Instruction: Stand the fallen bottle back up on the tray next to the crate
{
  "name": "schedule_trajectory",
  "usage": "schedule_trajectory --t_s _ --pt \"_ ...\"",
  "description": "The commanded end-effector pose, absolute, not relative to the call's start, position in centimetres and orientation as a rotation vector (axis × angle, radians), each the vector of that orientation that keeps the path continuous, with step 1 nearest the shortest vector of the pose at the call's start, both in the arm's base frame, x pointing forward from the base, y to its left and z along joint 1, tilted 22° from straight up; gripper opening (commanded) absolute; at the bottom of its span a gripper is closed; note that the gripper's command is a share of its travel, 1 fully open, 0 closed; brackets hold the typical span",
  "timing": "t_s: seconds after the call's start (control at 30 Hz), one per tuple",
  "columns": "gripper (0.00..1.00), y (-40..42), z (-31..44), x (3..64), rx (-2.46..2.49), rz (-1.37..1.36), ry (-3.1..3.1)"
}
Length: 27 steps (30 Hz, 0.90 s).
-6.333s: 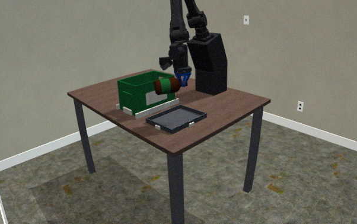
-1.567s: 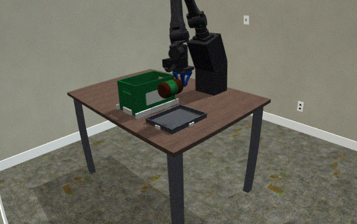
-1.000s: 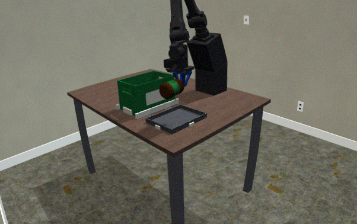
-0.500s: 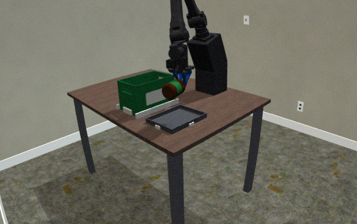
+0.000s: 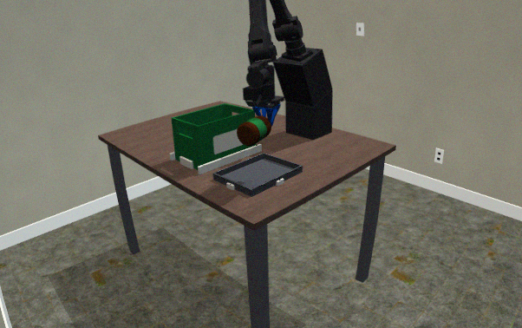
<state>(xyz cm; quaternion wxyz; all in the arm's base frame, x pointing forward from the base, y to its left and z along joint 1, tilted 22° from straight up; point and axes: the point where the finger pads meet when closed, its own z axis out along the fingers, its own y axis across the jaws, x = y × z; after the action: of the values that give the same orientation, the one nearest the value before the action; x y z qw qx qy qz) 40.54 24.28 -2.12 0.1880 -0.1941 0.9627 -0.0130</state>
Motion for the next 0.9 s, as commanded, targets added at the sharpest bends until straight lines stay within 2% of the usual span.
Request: schedule_trajectory --t_s 0.0,0.87 --pt "0.0 24.9 -0.4 40.66 -0.565 -0.025 2.678" --pt "0.0 24.9 -0.4 40.66 -0.611 -0.035 2.668"
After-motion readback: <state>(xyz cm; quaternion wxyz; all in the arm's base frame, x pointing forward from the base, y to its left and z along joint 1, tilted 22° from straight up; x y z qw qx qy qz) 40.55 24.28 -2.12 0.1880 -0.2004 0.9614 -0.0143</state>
